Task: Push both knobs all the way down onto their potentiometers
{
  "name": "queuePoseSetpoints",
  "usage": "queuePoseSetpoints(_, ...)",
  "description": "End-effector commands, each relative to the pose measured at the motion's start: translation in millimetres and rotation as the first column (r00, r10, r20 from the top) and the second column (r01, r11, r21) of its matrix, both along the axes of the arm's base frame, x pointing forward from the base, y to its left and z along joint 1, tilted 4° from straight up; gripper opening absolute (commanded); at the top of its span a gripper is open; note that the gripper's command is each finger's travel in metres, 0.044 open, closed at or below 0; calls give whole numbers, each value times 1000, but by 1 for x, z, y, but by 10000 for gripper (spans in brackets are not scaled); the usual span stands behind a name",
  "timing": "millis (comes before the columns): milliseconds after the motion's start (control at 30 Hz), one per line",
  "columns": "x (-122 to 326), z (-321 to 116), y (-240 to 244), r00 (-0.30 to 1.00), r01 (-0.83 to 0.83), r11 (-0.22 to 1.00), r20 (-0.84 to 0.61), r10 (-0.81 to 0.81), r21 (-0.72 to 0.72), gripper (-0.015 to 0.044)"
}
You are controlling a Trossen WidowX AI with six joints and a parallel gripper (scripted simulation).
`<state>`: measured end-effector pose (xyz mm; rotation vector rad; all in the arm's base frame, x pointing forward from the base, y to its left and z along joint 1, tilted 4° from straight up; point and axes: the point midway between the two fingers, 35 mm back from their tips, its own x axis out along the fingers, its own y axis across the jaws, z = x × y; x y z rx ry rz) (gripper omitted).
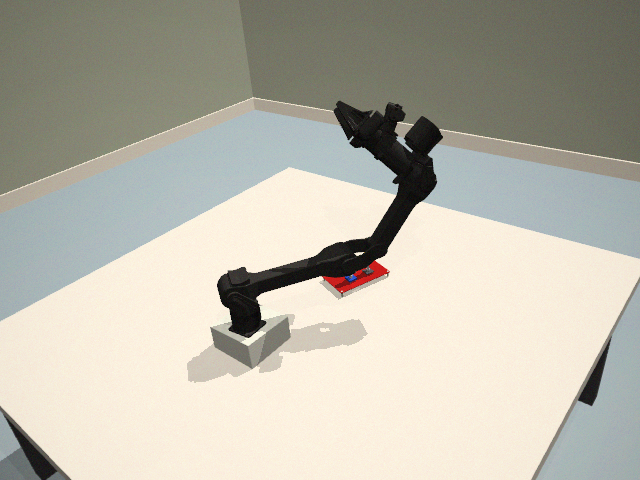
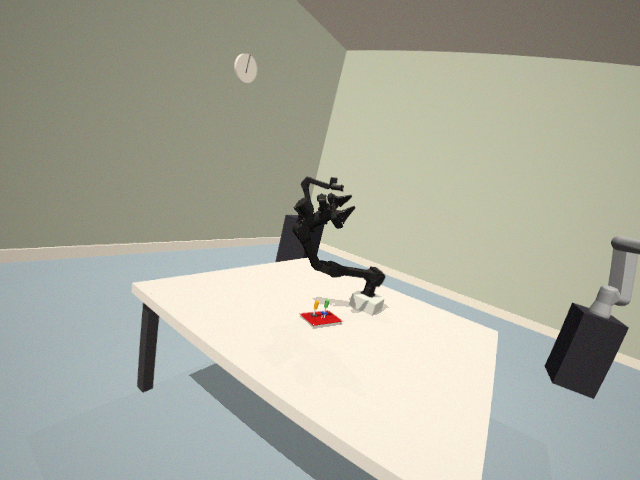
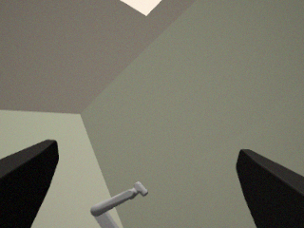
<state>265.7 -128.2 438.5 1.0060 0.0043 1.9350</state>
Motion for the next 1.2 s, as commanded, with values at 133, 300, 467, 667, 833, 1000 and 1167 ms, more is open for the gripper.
queuePoseSetpoints(133,-20,11,12,997,51,997,67,-47,-54,269)
queuePoseSetpoints(300,-55,29,17,981,137,985,149,-121,-107,137)
queuePoseSetpoints(467,-101,50,24,948,251,954,242,-208,-162,6)
queuePoseSetpoints(667,-131,58,38,889,391,897,337,-310,-205,0)
queuePoseSetpoints(833,-160,63,53,850,454,858,405,-337,-240,0)
queuePoseSetpoints(1000,-190,68,79,797,540,790,479,-368,-291,0)
queuePoseSetpoints(1167,-210,68,113,748,622,697,535,-393,-357,0)
